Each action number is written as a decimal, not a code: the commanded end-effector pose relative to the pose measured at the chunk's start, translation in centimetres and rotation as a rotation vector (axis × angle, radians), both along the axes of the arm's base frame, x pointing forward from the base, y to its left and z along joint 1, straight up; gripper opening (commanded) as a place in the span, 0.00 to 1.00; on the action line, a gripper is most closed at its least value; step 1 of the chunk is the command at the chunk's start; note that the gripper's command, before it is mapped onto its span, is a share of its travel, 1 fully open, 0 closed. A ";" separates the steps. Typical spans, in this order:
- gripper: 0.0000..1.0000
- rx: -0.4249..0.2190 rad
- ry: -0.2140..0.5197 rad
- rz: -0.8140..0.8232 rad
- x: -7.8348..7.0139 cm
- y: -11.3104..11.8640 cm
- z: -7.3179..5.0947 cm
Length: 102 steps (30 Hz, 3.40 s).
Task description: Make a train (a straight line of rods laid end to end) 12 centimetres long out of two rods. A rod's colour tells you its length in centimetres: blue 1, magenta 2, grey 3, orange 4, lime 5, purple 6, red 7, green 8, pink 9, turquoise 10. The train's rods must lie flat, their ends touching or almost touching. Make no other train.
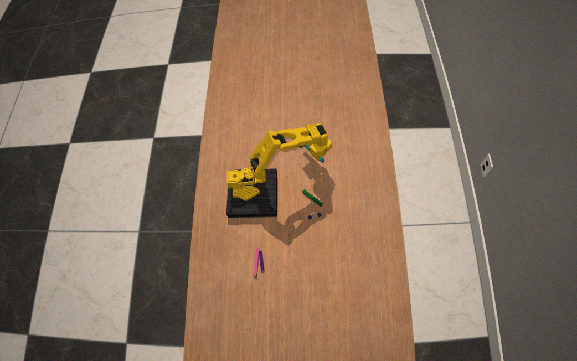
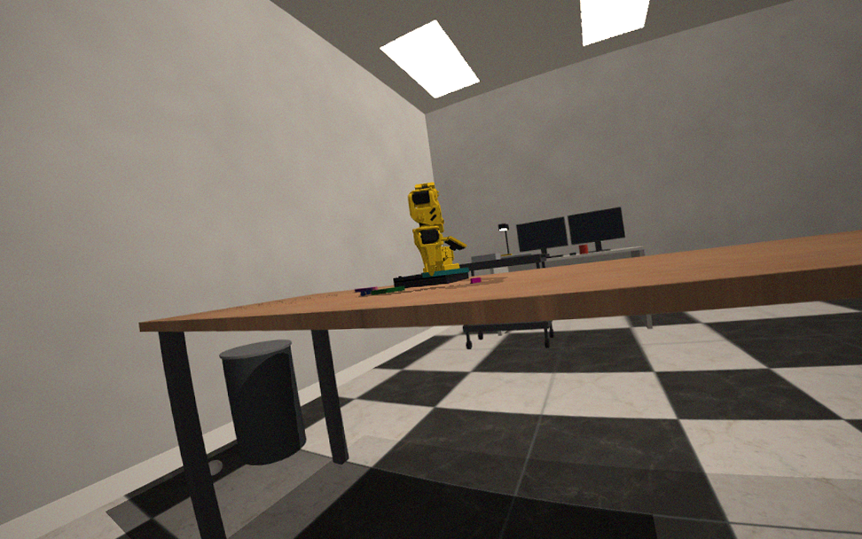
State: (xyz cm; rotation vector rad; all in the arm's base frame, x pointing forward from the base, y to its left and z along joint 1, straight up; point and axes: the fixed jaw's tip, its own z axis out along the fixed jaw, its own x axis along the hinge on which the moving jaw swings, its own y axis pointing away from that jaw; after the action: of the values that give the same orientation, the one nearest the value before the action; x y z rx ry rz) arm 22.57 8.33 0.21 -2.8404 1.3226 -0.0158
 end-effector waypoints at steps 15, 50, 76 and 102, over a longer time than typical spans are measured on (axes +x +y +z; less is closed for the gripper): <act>0.00 0.001 0.002 -0.005 -0.2 0.1 -1.4; 0.00 -0.012 0.036 -0.002 -0.6 0.0 -2.2; 0.00 -0.007 0.023 0.008 -0.2 0.1 -2.0; 0.00 -0.007 0.023 0.011 -0.2 0.1 -2.0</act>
State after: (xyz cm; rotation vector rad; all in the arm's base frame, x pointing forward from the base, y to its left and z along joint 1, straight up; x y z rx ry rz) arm 22.41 8.31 -1.58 -2.8534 1.3261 0.0041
